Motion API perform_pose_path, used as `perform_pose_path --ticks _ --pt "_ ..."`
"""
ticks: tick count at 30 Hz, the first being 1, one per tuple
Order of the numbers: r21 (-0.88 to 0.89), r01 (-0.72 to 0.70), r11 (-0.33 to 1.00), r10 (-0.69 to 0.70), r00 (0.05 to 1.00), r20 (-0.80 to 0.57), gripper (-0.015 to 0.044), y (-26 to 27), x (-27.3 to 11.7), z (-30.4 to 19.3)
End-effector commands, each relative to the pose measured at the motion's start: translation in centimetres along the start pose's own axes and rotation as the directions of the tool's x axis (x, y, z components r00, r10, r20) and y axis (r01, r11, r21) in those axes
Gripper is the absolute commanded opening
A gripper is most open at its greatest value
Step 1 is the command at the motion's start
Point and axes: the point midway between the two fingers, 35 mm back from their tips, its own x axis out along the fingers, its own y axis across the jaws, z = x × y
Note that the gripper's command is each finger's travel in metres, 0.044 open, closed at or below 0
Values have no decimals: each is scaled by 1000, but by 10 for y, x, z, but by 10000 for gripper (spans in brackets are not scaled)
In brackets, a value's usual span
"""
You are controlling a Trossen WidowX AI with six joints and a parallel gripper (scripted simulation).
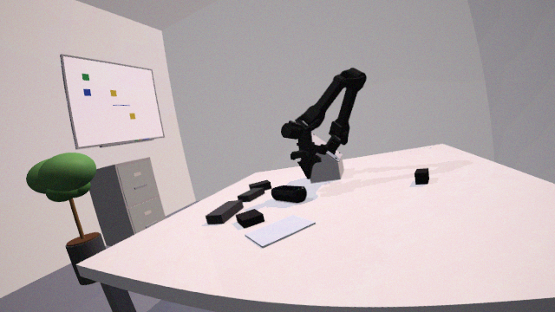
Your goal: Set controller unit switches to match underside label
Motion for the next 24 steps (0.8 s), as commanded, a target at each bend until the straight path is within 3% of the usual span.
perform_pose_path --ticks 1,12,24 --pt "-7 -3 1000 3 1000 -4 0 2 -2 2" --pt "317 25 948 8 994 -104 0 -53 13 11" --pt "334 26 942 12 994 -110 0 -52 24 11"
